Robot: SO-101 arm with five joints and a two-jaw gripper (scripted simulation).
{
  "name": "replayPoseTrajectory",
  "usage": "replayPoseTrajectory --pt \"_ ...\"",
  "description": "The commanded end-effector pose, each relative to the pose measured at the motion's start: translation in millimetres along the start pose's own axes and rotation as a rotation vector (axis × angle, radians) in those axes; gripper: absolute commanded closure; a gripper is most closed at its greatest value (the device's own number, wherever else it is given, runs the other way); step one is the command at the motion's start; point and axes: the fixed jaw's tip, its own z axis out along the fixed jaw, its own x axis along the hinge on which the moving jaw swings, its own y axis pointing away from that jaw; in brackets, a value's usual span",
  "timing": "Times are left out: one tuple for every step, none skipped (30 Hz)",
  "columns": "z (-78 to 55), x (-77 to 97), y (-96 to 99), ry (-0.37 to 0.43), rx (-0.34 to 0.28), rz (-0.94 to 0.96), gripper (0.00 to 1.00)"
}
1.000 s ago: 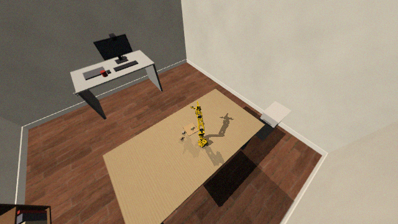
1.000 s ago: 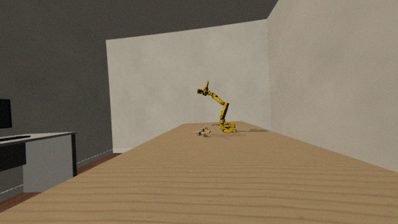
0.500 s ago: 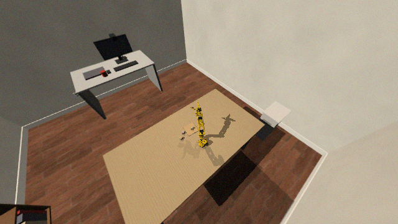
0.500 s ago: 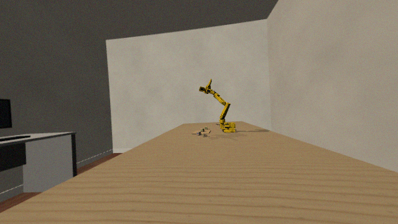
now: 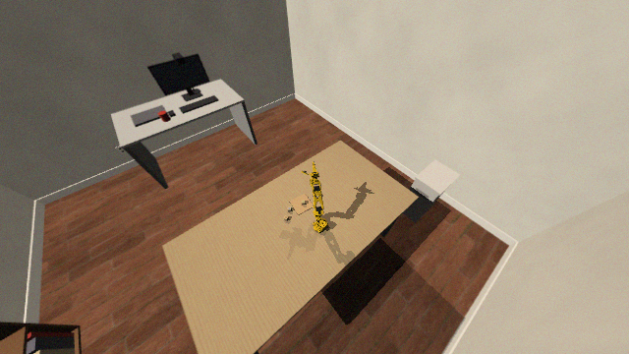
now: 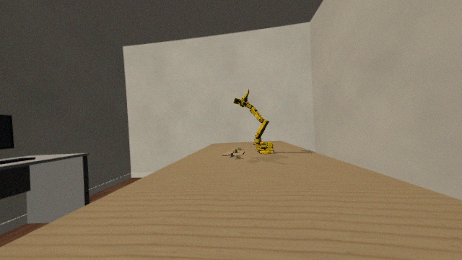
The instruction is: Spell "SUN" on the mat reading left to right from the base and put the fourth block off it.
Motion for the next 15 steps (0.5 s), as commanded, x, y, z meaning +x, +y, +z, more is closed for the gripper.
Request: replayPoseTrajectory --pt "-8.2 4.9 -27.5 0.016 0.093 0.001 0.0" --pt "-8.5 5.0 -28.0 0.017 0.095 0.001 0.0" --pt "-8.5 5.0 -28.1 0.017 0.095 0.001 0.0" --pt "-8.5 5.0 -28.1 0.017 0.095 0.001 0.0" --pt "-8.5 5.0 -28.1 0.017 0.095 0.001 0.0" --pt "-8.6 5.0 -28.2 0.017 0.095 0.001 0.0" --pt "-8.9 5.1 -28.7 0.017 0.097 0.001 0.0" --pt "-9.5 5.3 -29.9 0.018 0.101 0.001 0.0" --pt "-10.6 5.6 -31.9 0.019 0.107 0.001 0.0" --pt "-12.1 6.1 -34.7 0.02 0.116 0.001 0.0" --pt "-14.0 6.6 -38.0 0.022 0.126 0.001 0.0" --pt "-16.2 7.2 -41.7 0.024 0.138 0.001 0.0" --pt "-18.5 7.8 -45.5 0.026 0.151 0.001 0.0" --pt "-20.7 8.4 -49.1 0.028 0.162 0.001 0.0" --pt "-22.8 9.0 -52.4 0.029 0.173 0.001 0.0"
